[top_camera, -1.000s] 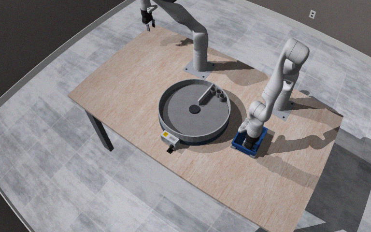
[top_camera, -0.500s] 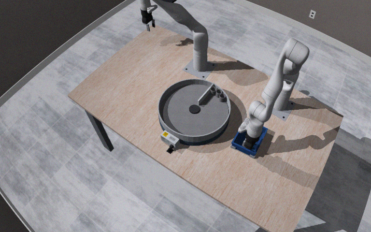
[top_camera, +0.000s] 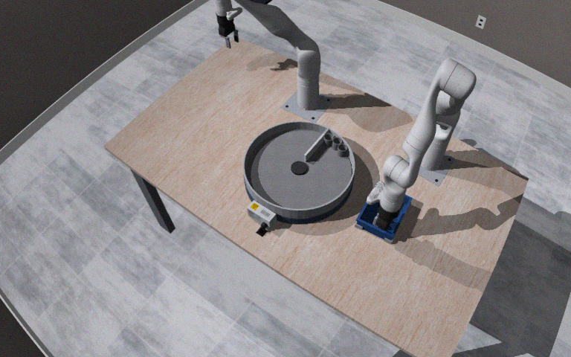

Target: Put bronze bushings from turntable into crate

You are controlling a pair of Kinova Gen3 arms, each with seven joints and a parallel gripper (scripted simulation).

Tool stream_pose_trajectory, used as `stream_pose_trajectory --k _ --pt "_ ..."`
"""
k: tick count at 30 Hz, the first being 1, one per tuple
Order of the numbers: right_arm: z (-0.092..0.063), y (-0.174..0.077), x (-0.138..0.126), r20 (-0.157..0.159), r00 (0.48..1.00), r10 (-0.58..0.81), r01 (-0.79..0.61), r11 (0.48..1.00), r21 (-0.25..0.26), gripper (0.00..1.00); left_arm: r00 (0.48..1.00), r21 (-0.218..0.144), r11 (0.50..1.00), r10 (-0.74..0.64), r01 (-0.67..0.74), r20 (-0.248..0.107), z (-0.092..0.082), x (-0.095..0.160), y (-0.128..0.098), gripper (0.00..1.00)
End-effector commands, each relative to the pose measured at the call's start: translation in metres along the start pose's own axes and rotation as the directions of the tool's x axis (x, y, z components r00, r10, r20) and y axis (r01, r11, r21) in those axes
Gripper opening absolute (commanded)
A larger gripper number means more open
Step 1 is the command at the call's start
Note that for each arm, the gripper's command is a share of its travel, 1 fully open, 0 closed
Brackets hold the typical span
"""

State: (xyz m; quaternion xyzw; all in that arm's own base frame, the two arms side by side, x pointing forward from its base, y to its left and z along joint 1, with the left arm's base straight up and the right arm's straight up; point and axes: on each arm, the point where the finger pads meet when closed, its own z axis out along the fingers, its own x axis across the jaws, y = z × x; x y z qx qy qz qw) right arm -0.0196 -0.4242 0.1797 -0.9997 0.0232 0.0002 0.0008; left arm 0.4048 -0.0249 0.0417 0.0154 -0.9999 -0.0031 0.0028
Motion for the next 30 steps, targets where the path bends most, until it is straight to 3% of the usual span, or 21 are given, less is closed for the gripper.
stream_pose_trajectory --k 1,8,9,30 --pt "-0.0006 0.0004 -0.0001 0.0 1.0 0.0 0.0 1.0 -0.002 1.0 1.0 0.0 1.0 0.0 0.0 0.002 -0.0006 -0.0005 0.0 0.0" --pt "-0.0006 0.0004 -0.0001 0.0 1.0 0.0 0.0 1.0 -0.002 1.0 1.0 0.0 1.0 0.0 0.0 0.002 -0.0006 -0.0005 0.0 0.0" --pt "-0.0006 0.0004 -0.0001 0.0 1.0 0.0 0.0 1.0 -0.002 1.0 1.0 0.0 1.0 0.0 0.0 0.002 -0.0006 -0.0005 0.0 0.38" --pt "-0.0006 0.0004 -0.0001 0.0 1.0 0.0 0.0 1.0 -0.002 1.0 1.0 0.0 1.0 0.0 0.0 0.002 -0.0006 -0.0005 0.0 0.38"
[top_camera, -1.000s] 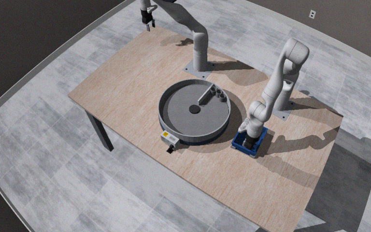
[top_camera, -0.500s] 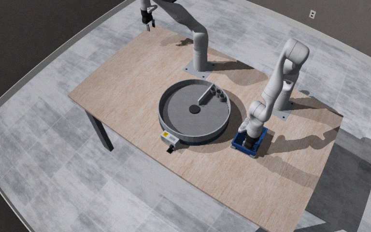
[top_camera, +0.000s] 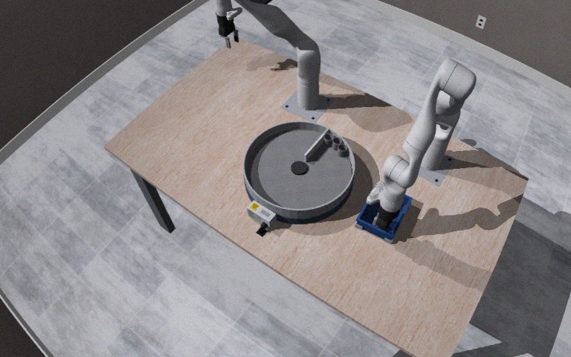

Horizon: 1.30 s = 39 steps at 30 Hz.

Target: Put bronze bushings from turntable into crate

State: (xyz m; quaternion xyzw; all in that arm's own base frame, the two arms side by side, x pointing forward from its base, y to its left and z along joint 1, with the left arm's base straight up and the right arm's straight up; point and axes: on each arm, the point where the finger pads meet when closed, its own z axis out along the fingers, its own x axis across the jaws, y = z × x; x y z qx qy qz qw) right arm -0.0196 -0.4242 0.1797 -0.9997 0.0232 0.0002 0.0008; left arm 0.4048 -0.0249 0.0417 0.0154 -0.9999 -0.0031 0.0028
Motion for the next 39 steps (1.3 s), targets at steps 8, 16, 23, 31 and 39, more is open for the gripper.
stream_pose_trajectory --k 8,16,23,31,39 --pt "-0.001 0.0 0.0 0.0 1.0 0.0 0.0 1.0 -0.002 1.0 1.0 0.0 1.0 0.0 0.0 0.002 -0.001 0.0 0.0 0.38" --pt "-0.001 0.0 0.0 0.0 1.0 0.0 0.0 1.0 -0.002 1.0 1.0 0.0 1.0 0.0 0.0 0.002 -0.001 0.0 0.0 0.38" --pt "-0.001 0.0 0.0 0.0 1.0 0.0 0.0 1.0 -0.002 1.0 1.0 0.0 1.0 0.0 0.0 0.002 -0.01 0.0 0.0 0.38" --pt "-0.001 0.0 0.0 0.0 1.0 0.0 0.0 1.0 -0.002 1.0 1.0 0.0 1.0 0.0 0.0 0.002 -0.041 0.0 0.0 0.38" --pt "-0.001 0.0 0.0 0.0 1.0 0.0 0.0 1.0 -0.002 1.0 1.0 0.0 1.0 0.0 0.0 0.002 -0.069 0.0 0.0 0.38"
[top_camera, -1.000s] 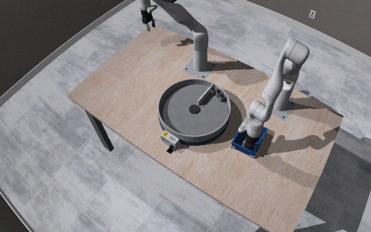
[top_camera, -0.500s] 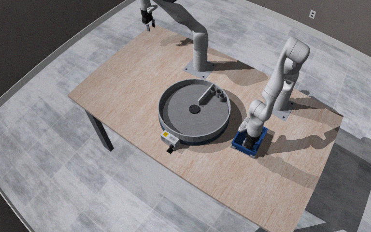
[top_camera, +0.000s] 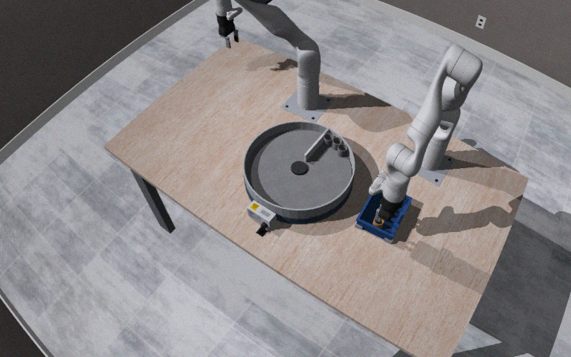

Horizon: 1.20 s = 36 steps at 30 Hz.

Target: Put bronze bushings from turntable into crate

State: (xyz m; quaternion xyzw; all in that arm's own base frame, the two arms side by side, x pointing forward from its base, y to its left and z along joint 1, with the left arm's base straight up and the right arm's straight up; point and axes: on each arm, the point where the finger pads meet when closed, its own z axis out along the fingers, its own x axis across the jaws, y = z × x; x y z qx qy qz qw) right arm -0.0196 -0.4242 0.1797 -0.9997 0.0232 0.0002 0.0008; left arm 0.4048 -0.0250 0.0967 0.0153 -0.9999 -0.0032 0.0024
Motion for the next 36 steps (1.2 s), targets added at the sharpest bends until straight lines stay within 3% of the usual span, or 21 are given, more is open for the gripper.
stream_pose_trajectory --k 1,9,36 --pt "-0.001 0.0 0.0 0.0 1.0 0.0 0.0 1.0 -0.002 1.0 1.0 0.0 1.0 0.0 0.0 0.001 -0.019 0.0 0.0 0.38" --pt "-0.001 0.0 0.0 0.0 1.0 0.0 0.0 1.0 -0.002 1.0 1.0 0.0 1.0 0.0 0.0 0.001 -0.041 0.0 0.0 0.38" --pt "-0.001 0.0 0.0 0.0 1.0 0.0 0.0 1.0 -0.002 1.0 1.0 0.0 1.0 0.0 0.0 0.001 -0.044 0.0 0.0 0.38"
